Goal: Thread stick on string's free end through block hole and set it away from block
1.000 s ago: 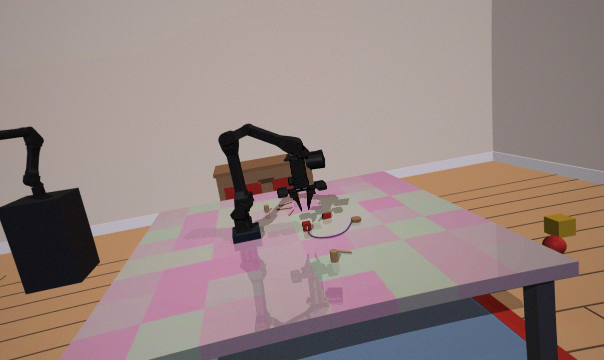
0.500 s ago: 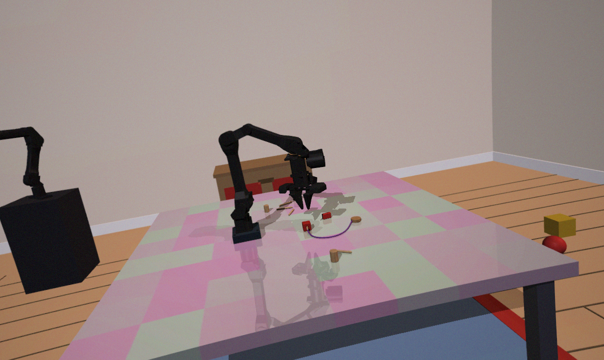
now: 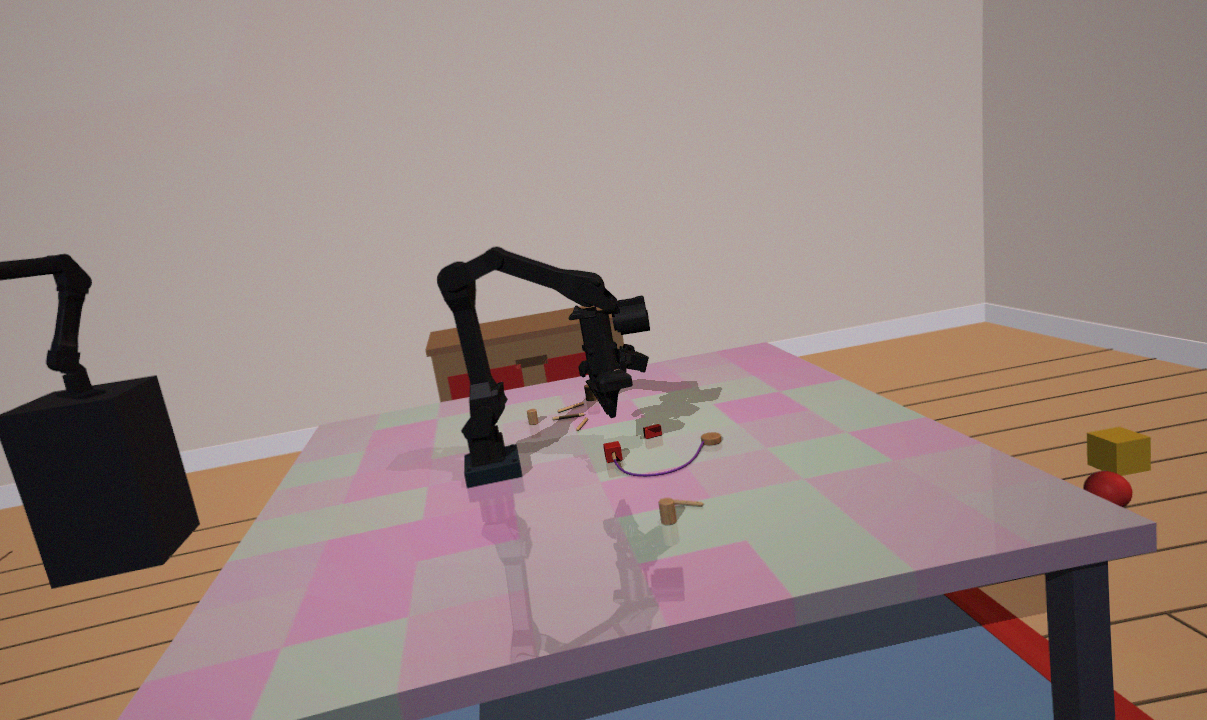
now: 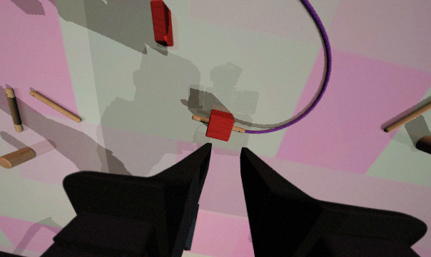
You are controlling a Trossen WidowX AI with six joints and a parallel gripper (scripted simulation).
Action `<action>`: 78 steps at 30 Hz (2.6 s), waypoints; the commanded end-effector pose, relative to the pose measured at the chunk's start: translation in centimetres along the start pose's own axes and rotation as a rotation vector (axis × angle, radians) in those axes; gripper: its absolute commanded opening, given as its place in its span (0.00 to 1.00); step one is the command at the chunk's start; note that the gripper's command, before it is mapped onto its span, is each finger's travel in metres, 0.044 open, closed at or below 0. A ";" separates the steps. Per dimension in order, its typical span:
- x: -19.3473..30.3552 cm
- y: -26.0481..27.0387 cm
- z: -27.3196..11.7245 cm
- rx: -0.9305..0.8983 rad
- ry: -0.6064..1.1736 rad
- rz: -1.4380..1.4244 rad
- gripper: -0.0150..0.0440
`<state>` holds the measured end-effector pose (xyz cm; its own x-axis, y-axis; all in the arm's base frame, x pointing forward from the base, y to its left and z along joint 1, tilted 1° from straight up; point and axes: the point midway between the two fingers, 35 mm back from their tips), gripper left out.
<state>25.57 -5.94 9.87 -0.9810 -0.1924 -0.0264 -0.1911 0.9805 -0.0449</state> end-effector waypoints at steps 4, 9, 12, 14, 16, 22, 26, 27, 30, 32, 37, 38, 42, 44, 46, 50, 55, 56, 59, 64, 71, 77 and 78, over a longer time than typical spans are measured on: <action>-0.1 2.0 0.2 -0.015 0.022 0.939 0.46; -0.2 2.4 0.2 -0.014 0.026 1.194 0.46; -0.2 2.7 0.2 -0.013 0.029 1.345 0.46; -0.2 2.9 0.2 -0.012 0.031 1.447 0.46; -0.3 3.0 0.2 -0.010 0.033 1.549 0.46; -0.3 3.3 0.1 -0.007 0.037 1.765 0.46; -0.3 3.3 0.1 -0.007 0.037 1.765 0.46; -0.3 3.3 0.1 -0.007 0.037 1.765 0.46; -0.3 3.3 0.1 -0.007 0.037 1.765 0.46; -0.3 3.3 0.1 -0.007 0.037 1.765 0.46; -0.3 3.3 0.1 -0.007 0.037 1.765 0.46; -0.3 3.3 0.1 -0.007 0.037 1.765 0.46; -0.3 3.3 0.3 -0.007 0.037 1.765 0.46; -0.4 3.3 0.6 -0.007 0.037 1.765 0.46; -0.4 3.3 0.9 -0.007 0.036 1.765 0.46; -0.5 3.3 1.5 -0.007 0.036 1.765 0.46; -0.5 3.3 2.4 -0.007 0.036 1.765 0.46; -0.5 3.3 2.5 -0.007 0.036 1.765 0.46; -0.6 3.3 3.0 -0.007 0.036 1.765 0.46; -0.6 3.3 3.8 -0.007 0.036 1.765 0.46; -0.5 3.4 5.0 -0.007 0.036 1.765 0.46; -0.5 3.4 6.0 -0.007 0.037 1.765 0.46; -0.4 3.4 6.2 -0.007 0.037 1.765 0.46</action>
<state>25.86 -2.83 4.33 0.0038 0.9998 -0.0184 0.9997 -0.0034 0.0226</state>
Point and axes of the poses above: the point midway between the two fingers, 35 mm back from their tips, its own z axis out along the fingers, its own y axis across the jaws, x = y × z, and after that the axes turned 5 degrees about -z, right-handed
